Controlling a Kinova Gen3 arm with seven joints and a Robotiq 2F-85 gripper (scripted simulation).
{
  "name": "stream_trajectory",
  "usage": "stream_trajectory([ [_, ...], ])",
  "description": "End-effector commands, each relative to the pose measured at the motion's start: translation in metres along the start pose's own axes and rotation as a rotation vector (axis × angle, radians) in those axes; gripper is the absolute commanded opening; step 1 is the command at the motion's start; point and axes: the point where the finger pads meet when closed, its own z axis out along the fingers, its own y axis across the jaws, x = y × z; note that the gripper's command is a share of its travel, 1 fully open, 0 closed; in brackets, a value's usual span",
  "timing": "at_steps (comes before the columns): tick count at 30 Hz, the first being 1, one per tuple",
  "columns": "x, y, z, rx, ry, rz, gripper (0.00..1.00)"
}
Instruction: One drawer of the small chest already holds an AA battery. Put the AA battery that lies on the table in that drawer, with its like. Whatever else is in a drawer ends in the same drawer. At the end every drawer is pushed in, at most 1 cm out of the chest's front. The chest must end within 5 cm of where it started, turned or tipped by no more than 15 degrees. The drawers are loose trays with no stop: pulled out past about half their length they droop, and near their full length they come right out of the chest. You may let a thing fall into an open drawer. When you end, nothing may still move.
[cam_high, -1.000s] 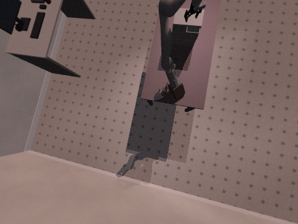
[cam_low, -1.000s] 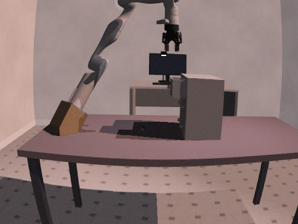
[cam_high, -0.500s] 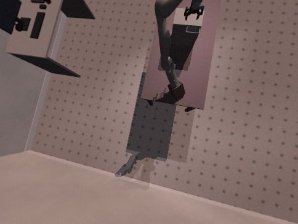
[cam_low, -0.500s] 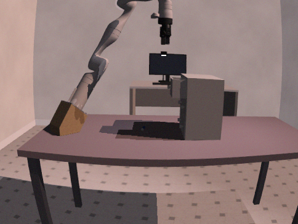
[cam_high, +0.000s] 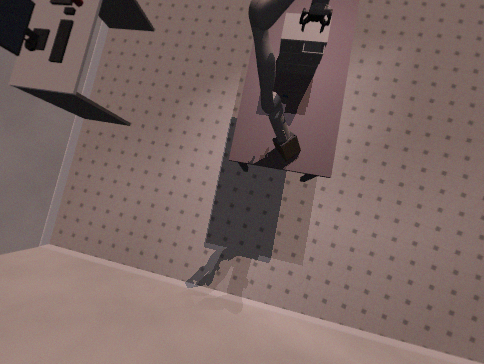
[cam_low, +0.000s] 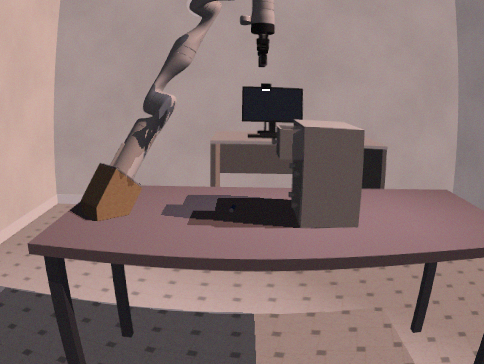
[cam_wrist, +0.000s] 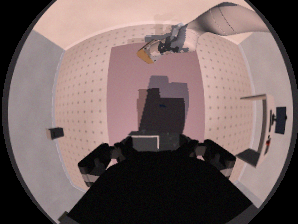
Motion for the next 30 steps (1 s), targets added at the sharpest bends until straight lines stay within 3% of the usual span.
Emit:
stream_trajectory([
  [1,0.0013,-0.0006,-0.0022,0.004,-0.002,0.011,1.0],
  [30,0.0045,-0.0013,-0.0012,0.004,-0.002,0.017,1.0],
])
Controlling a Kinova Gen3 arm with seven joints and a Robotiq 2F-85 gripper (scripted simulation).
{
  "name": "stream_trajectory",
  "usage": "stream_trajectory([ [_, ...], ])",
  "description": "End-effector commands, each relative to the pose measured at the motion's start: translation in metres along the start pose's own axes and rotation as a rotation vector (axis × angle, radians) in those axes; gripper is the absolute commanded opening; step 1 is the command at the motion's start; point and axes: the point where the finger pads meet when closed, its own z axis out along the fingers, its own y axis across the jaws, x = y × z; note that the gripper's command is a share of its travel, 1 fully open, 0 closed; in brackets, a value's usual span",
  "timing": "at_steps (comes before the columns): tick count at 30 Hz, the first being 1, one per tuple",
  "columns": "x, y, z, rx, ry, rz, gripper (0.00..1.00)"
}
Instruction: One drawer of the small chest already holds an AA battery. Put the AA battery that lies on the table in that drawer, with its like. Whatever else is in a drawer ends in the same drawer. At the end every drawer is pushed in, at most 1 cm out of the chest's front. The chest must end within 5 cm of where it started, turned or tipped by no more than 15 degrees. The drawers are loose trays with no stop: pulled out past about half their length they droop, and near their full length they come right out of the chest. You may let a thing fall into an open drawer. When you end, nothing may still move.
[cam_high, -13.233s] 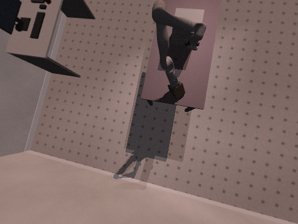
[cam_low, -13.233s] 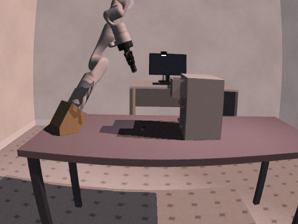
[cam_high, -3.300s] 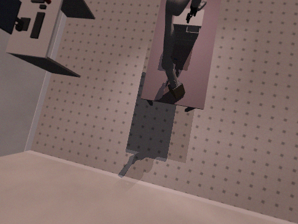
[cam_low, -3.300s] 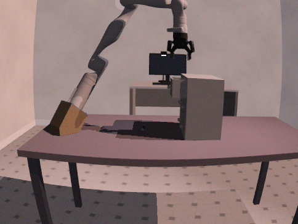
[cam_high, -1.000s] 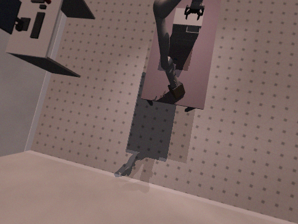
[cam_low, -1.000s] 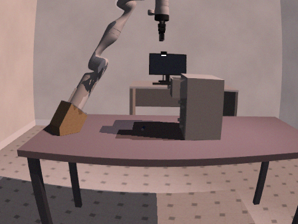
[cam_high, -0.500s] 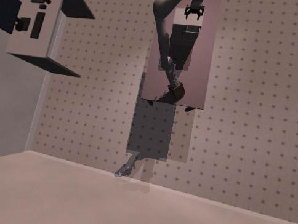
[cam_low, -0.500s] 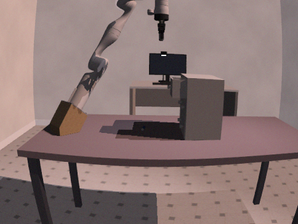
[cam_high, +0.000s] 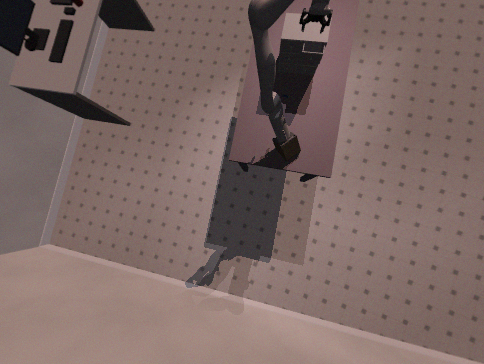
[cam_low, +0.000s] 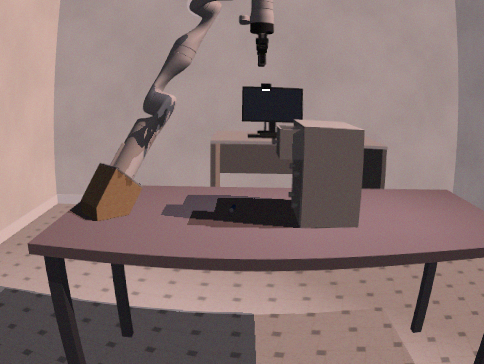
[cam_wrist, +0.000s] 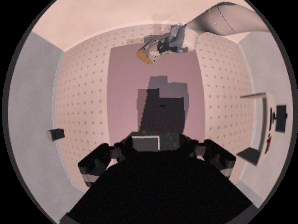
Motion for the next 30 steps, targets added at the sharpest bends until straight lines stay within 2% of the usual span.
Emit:
stream_trajectory([
  [1,0.004,-0.001,0.002,0.001,0.0,0.003,1.0],
  [6,0.029,-0.008,0.018,0.001,0.0,0.003,1.0],
  [13,0.096,-0.027,0.06,0.001,0.0,0.003,1.0],
  [15,0.096,-0.027,0.06,0.001,0.0,0.003,1.0],
  [19,0.137,-0.039,0.086,0.001,0.0,0.003,1.0],
  [22,0.159,-0.045,0.101,0.001,0.0,0.003,1.0],
  [25,0.17,-0.048,0.107,0.001,0.0,0.003,1.0],
  [30,0.172,-0.048,0.109,0.001,-0.001,0.003,1.0],
])
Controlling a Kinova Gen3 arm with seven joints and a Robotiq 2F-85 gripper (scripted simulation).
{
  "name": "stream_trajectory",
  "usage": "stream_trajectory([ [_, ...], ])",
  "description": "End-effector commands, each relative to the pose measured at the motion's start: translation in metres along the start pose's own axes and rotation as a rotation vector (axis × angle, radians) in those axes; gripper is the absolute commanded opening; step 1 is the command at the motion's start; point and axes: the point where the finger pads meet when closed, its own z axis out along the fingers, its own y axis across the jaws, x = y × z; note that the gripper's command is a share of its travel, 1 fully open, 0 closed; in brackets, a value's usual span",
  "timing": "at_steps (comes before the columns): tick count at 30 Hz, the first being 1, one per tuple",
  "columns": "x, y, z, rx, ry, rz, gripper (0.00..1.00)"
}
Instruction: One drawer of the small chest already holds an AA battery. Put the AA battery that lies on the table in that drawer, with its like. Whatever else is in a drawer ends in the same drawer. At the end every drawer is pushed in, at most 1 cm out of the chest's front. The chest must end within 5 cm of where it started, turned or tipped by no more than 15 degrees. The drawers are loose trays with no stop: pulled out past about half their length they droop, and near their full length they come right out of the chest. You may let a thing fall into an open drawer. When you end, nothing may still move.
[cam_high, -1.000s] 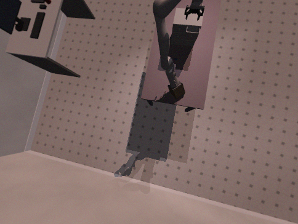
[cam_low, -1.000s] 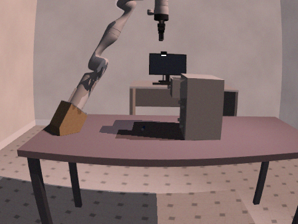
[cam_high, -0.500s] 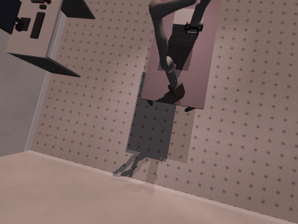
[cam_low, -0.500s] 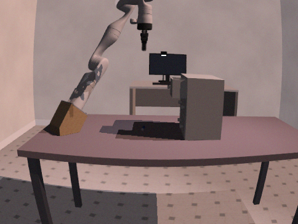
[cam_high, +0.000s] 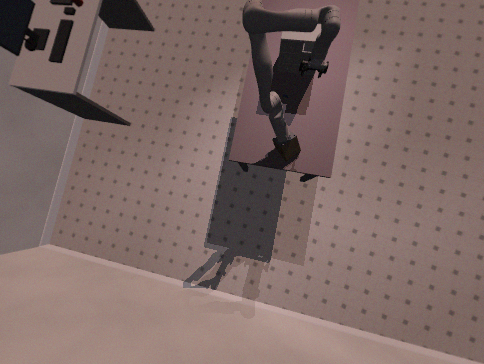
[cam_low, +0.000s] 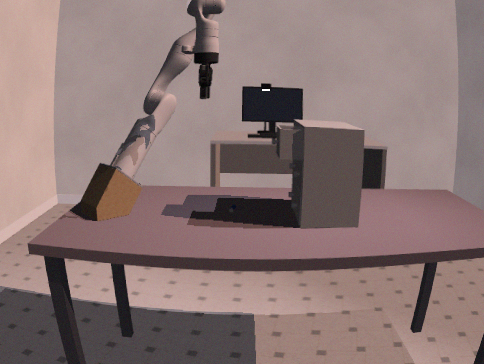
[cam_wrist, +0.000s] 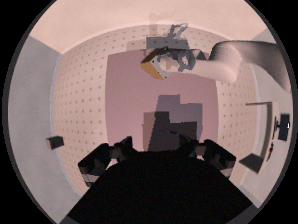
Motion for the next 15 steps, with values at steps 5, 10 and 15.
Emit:
stream_trajectory([
  [5,0.0,0.0,0.001,-0.003,-0.007,0.003,1.0],
  [10,-0.002,0.0,0.004,-0.003,-0.037,0.003,1.0],
  [15,-0.008,0.0,0.012,-0.003,-0.102,0.003,1.0],
])
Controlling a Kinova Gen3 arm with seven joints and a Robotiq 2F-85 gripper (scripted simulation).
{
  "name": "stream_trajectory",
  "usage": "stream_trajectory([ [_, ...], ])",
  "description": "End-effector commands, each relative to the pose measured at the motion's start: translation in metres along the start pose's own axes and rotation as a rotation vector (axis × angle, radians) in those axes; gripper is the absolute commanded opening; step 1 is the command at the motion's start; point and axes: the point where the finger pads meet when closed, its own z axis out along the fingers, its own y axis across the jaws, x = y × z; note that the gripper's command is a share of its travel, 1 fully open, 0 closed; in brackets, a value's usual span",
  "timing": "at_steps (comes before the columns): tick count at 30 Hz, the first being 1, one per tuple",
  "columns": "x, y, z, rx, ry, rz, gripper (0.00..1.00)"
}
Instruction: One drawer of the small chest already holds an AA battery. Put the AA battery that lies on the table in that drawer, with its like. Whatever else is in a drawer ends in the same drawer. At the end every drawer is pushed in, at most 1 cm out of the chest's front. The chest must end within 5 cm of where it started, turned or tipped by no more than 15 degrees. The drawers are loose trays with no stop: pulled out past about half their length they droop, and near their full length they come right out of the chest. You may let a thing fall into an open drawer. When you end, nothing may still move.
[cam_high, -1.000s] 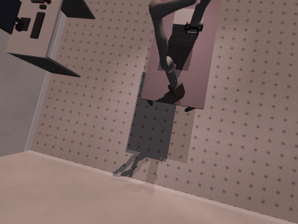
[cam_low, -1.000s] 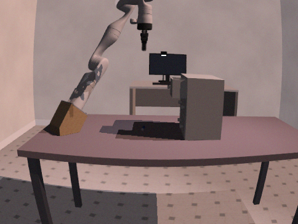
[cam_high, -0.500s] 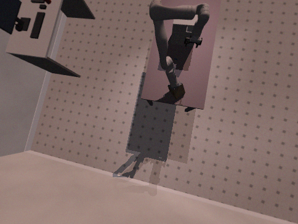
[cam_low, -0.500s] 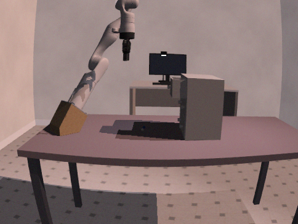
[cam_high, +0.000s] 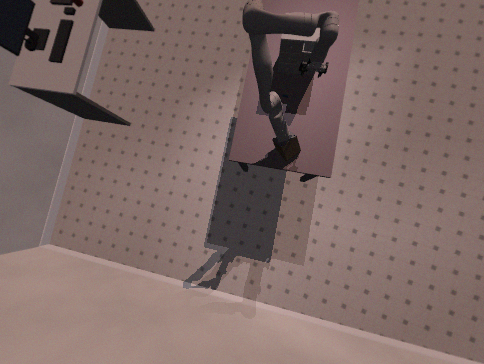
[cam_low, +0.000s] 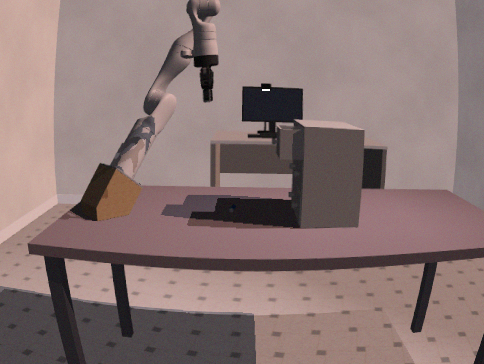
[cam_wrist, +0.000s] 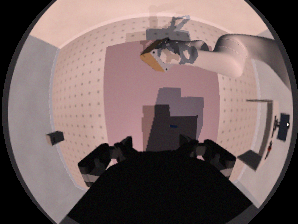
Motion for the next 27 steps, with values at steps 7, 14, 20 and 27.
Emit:
stream_trajectory([
  [7,-0.006,0.001,0.015,-0.002,-0.119,0.011,1.0],
  [14,-0.021,0.0,0.036,-0.001,-0.297,0.011,1.0],
  [20,-0.032,0.0,0.053,0.0,-0.429,0.011,1.0],
  [27,-0.043,0.0,0.07,0.001,-0.572,0.011,1.0],
])
